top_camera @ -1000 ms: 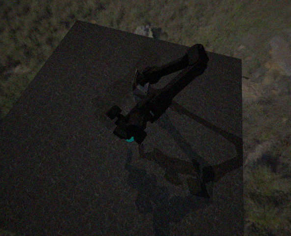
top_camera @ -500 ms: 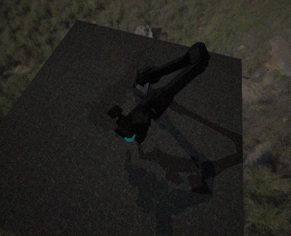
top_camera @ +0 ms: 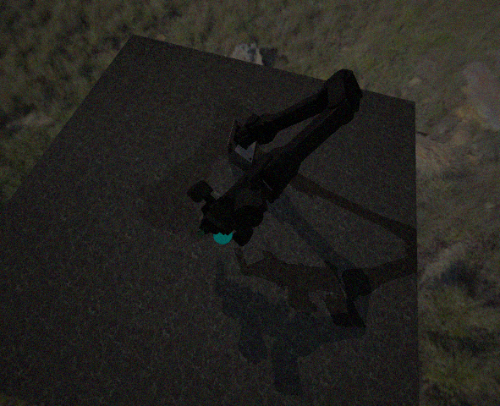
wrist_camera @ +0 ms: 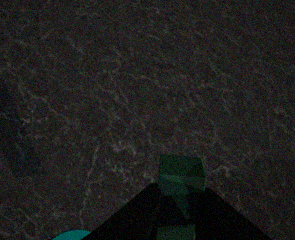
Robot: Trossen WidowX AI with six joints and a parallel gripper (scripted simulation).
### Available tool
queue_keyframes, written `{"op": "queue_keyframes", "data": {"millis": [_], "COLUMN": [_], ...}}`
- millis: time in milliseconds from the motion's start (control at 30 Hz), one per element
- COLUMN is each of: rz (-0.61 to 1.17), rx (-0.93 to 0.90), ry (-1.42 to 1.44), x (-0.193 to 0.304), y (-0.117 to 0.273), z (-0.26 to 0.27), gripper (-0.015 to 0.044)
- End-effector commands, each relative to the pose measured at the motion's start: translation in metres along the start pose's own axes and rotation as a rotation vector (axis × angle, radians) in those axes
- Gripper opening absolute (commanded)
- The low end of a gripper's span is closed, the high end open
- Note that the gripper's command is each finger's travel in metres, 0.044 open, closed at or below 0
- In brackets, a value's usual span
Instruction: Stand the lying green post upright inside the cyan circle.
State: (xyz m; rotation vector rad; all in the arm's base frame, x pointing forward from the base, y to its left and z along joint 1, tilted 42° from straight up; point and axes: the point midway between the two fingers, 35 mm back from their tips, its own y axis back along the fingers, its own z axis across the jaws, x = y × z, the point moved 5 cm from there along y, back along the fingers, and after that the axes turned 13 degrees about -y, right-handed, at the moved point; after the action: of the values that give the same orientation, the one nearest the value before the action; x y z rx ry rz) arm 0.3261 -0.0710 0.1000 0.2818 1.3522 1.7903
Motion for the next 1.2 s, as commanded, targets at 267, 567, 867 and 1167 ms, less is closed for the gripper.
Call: {"op": "queue_keyframes", "data": {"millis": [267,567,867,1167], "rz": [-0.086,-0.146,-0.206,-0.265], "rx": [-0.017,-0.034,-0.054,-0.078], "ry": [-0.021,-0.036,-0.054,-0.074], "x": [0.006,0.010,0.013,0.017], "y": [0.002,0.004,0.007,0.010], "z": [0.000,0.000,0.000,0.000], "gripper": [0.0023,0.0023,0.0023,0.0023]}}
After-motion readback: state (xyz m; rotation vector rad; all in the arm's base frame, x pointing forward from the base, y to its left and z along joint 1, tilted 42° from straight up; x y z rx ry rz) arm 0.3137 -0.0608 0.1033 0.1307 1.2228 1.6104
